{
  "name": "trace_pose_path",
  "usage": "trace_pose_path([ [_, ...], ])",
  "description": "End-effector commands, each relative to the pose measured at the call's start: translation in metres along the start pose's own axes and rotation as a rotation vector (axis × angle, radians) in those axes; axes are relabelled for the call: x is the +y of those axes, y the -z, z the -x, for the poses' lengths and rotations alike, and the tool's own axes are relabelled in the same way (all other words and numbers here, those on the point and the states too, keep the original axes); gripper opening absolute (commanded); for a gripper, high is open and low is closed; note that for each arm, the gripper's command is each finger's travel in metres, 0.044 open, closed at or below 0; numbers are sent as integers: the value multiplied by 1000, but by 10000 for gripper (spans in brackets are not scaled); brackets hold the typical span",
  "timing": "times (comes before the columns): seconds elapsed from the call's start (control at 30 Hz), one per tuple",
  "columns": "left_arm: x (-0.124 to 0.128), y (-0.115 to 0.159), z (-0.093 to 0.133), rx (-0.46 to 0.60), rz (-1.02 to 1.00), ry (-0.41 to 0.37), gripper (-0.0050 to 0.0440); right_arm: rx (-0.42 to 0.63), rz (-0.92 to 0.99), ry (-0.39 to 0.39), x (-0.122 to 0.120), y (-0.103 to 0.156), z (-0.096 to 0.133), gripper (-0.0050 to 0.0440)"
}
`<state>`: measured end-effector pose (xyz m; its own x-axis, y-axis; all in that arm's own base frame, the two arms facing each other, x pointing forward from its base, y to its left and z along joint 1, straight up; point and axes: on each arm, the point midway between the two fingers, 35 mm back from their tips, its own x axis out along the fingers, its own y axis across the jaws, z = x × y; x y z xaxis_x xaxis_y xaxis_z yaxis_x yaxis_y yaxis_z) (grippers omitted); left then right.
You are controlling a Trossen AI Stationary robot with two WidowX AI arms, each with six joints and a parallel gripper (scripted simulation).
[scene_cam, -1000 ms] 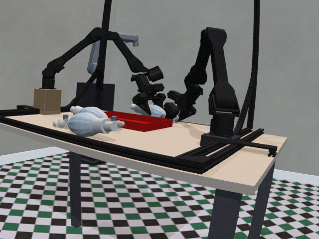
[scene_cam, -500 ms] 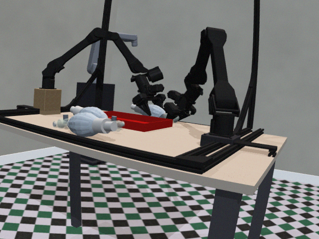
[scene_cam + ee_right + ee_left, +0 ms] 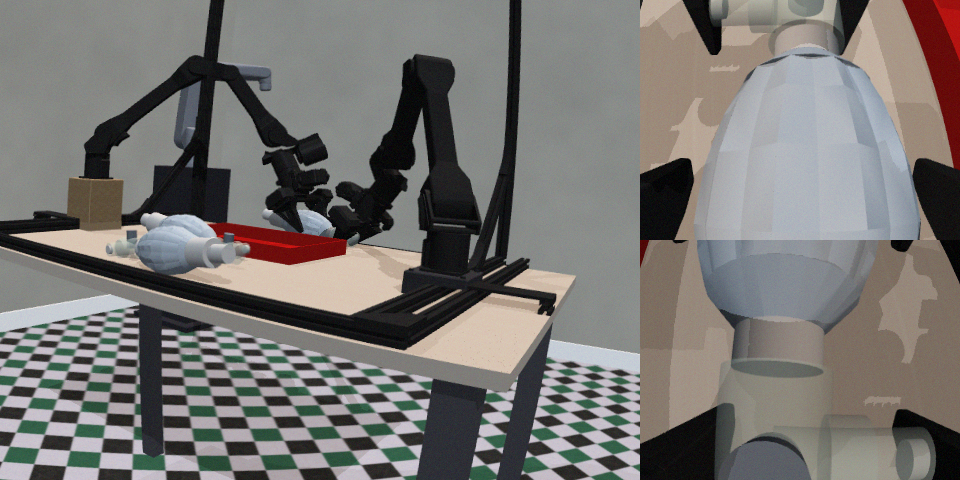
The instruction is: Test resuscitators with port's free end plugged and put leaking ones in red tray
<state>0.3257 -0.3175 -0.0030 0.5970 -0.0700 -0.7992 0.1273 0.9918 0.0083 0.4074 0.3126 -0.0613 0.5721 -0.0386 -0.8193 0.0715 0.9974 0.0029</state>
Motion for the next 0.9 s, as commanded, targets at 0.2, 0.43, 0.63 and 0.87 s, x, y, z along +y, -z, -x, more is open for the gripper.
trace_pose_path([
  [0.2, 0, -1, 0, -3, 3, 1, 0, -1, -2, -1, 0, 0, 1, 440],
  [0.43, 0, -1, 0, -3, 3, 1, 0, -2, -3, -2, 1, -1, 1, 0],
  [0.63, 0, -1, 0, -3, 3, 1, 0, -2, -3, -2, 1, -1, 1, 0],
  [0.87, 0, -1, 0, -3, 3, 1, 0, -2, -3, -2, 1, -1, 1, 0],
])
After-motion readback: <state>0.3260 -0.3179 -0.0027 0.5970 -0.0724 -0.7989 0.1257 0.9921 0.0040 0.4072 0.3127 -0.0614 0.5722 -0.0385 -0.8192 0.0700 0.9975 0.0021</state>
